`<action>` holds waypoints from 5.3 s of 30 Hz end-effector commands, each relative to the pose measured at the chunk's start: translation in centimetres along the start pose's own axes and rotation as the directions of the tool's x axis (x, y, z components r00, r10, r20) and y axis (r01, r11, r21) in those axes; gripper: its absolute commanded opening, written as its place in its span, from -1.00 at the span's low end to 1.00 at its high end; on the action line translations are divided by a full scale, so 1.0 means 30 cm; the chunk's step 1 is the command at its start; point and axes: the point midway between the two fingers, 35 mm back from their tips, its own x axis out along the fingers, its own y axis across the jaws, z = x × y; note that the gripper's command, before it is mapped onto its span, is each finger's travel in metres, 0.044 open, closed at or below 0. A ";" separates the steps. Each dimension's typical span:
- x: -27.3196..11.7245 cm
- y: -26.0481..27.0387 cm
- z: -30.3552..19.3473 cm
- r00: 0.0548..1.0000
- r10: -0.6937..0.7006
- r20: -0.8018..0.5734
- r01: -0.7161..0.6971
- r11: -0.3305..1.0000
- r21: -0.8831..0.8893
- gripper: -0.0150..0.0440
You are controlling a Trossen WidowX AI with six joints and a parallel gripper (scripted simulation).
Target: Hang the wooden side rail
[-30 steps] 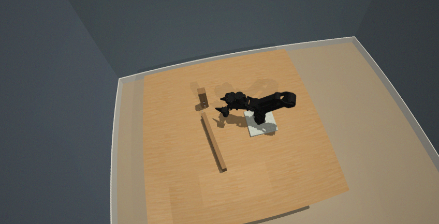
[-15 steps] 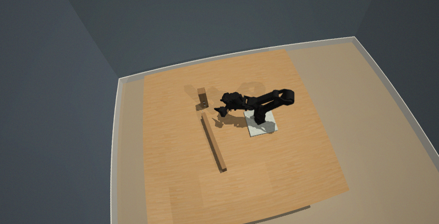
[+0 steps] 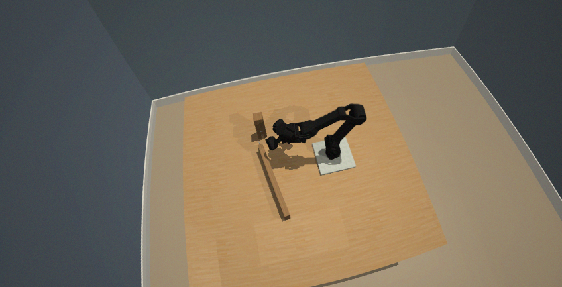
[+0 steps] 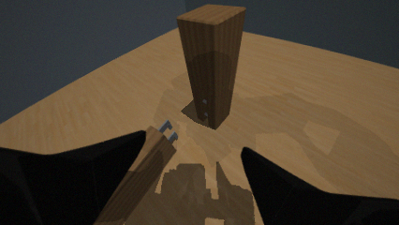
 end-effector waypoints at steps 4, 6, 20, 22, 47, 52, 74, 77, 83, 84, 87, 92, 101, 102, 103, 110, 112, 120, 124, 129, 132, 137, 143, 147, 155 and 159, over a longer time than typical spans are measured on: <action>-0.034 0.072 0.042 0.987 -0.162 0.021 0.161 0.986 0.036 1.00; -0.047 0.089 0.053 0.979 -0.199 0.037 0.197 0.980 0.039 1.00; -0.052 0.096 0.057 0.976 -0.211 0.044 0.209 0.977 0.040 1.00; -0.052 0.096 0.057 0.976 -0.211 0.044 0.209 0.977 0.040 1.00; -0.018 0.215 0.049 0.942 -0.231 -0.241 -0.062 0.587 -0.807 1.00; -0.014 0.245 0.044 0.914 -0.240 -0.328 -0.233 0.352 -0.907 1.00; -0.034 0.350 0.020 0.691 -0.264 -0.673 -0.628 -0.680 -0.378 1.00; -0.041 0.362 0.017 0.650 -0.263 -0.713 -0.583 -0.775 -0.245 1.00; -0.051 0.375 0.014 0.599 -0.259 -0.757 -0.497 -0.862 -0.098 1.00; -0.051 0.375 0.014 0.599 -0.259 -0.757 -0.497 -0.862 -0.098 1.00; -0.051 0.375 0.014 0.599 -0.259 -0.757 -0.497 -0.862 -0.098 1.00; -0.051 0.375 0.014 0.599 -0.259 -0.757 -0.497 -0.862 -0.098 1.00; 0.012 0.349 -0.064 0.600 -0.259 -0.757 -0.497 -0.862 -0.098 1.00; 0.018 0.346 -0.071 0.600 -0.259 -0.757 -0.497 -0.862 -0.098 1.00; 0.019 0.345 -0.074 0.600 -0.259 -0.757 -0.497 -0.862 -0.098 1.00; 0.044 0.335 -0.105 0.600 -0.259 -0.757 -0.497 -0.862 -0.098 1.00; 0.049 0.332 -0.112 0.600 -0.259 -0.757 -0.497 -0.862 -0.098 1.00; 0.069 0.327 -0.133 0.600 -0.259 -0.757 -0.497 -0.862 -0.098 1.00; 0.083 0.322 -0.149 0.600 -0.259 -0.757 -0.497 -0.862 -0.098 1.00; 0.100 0.316 -0.169 0.600 -0.259 -0.757 -0.497 -0.862 -0.098 1.00; 0.109 0.312 -0.181 0.600 -0.259 -0.757 -0.497 -0.862 -0.098 1.00; 0.125 0.305 -0.202 0.600 -0.259 -0.757 -0.497 -0.862 -0.098 1.00; 0.144 0.296 -0.226 0.600 -0.259 -0.757 -0.497 -0.862 -0.098 1.00; 0.156 0.290 -0.243 0.600 -0.259 -0.757 -0.497 -0.862 -0.098 1.00; 0.178 0.276 -0.276 0.600 -0.259 -0.757 -0.497 -0.862 -0.098 1.00; 0.182 0.273 -0.282 0.600 -0.259 -0.757 -0.497 -0.862 -0.098 1.00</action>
